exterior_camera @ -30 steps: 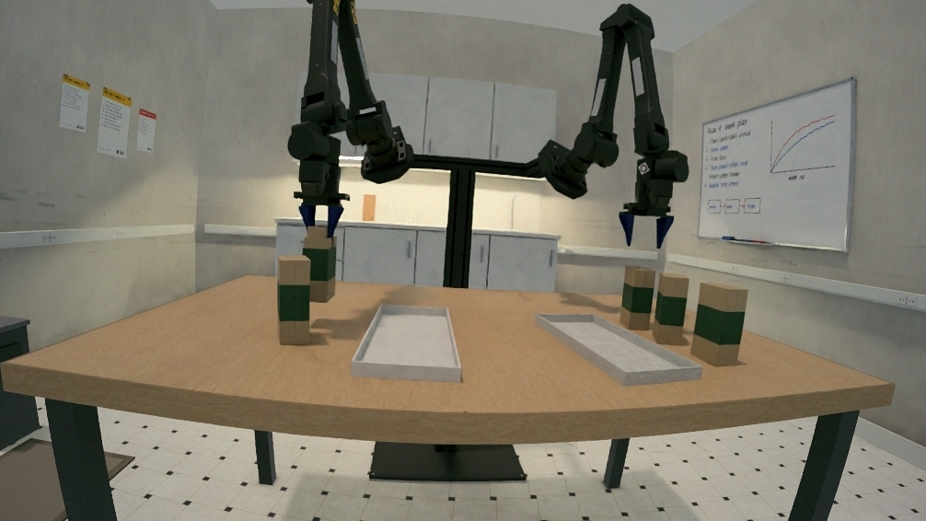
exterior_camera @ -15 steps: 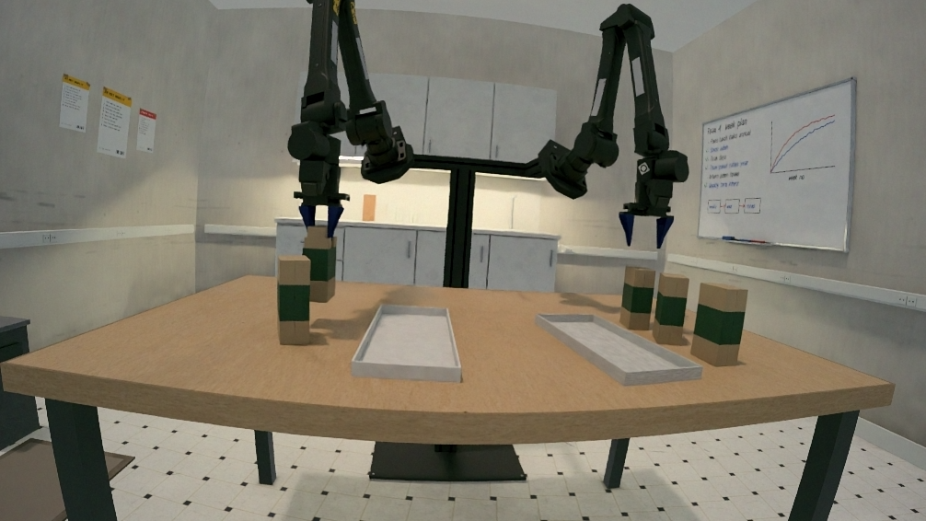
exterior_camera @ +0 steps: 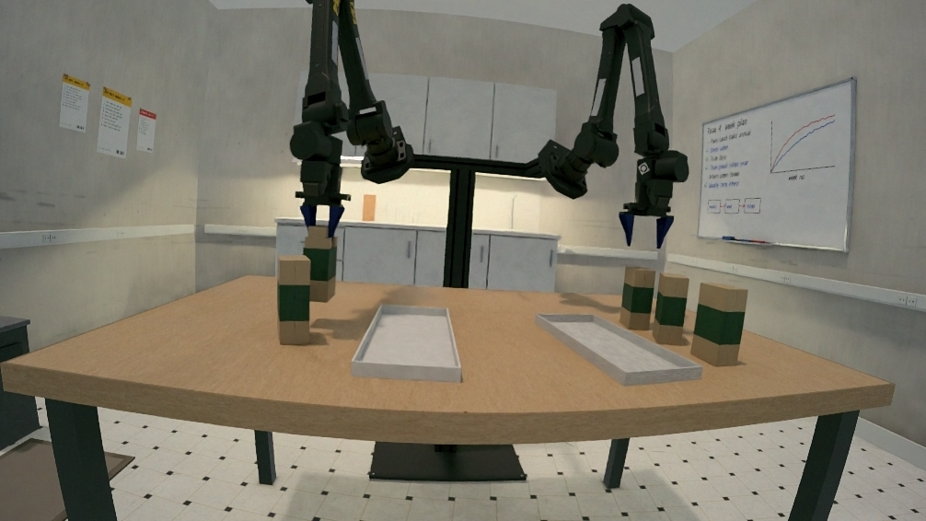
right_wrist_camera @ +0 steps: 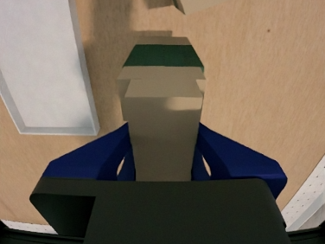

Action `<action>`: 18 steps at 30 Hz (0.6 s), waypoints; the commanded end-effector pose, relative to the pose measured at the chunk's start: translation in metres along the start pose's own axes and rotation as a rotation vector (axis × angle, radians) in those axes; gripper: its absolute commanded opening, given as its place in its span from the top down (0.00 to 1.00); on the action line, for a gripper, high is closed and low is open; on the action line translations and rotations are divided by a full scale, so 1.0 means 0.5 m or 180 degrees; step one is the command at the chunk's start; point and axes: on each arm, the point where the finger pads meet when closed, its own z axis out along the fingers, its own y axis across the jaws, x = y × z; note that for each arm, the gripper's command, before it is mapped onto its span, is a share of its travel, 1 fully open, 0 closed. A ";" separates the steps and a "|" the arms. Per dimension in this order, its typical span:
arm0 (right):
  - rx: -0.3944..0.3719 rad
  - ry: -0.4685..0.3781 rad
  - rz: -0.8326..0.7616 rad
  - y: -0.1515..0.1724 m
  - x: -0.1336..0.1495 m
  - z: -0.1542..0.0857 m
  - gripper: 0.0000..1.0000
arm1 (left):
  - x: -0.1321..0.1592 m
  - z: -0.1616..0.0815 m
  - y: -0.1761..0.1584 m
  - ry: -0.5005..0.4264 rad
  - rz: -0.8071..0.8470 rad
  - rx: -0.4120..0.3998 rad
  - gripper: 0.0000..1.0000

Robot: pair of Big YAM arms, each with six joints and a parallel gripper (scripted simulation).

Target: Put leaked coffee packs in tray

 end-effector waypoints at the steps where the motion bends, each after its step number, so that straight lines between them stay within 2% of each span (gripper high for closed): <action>1: -0.0031 -0.0148 0.0044 0.029 -0.023 -0.020 0.74 | -0.008 -0.001 0.005 -0.0017 -0.0009 -0.0012 0.21; 3: -0.0044 -0.0087 0.0027 0.050 -0.022 -0.005 0.74 | -0.008 -0.001 0.005 -0.0017 -0.0009 -0.0012 0.21; 7: -0.0047 -0.0079 0.0025 0.067 -0.020 -0.005 0.74 | -0.008 -0.001 0.005 -0.0017 -0.0009 -0.0012 0.21; 8: -0.0033 -0.0167 0.0054 0.067 -0.032 -0.022 0.74 | -0.008 -0.001 0.005 -0.0017 -0.0009 -0.0012 0.21; 10: -0.0048 -0.0079 0.0025 0.091 -0.020 -0.005 0.74 | -0.008 -0.001 0.005 -0.0017 -0.0009 -0.0012 0.21; 18: -0.0050 -0.0099 0.0034 0.156 -0.028 -0.008 0.74 | -0.008 -0.001 0.005 -0.0017 -0.0009 -0.0012 0.21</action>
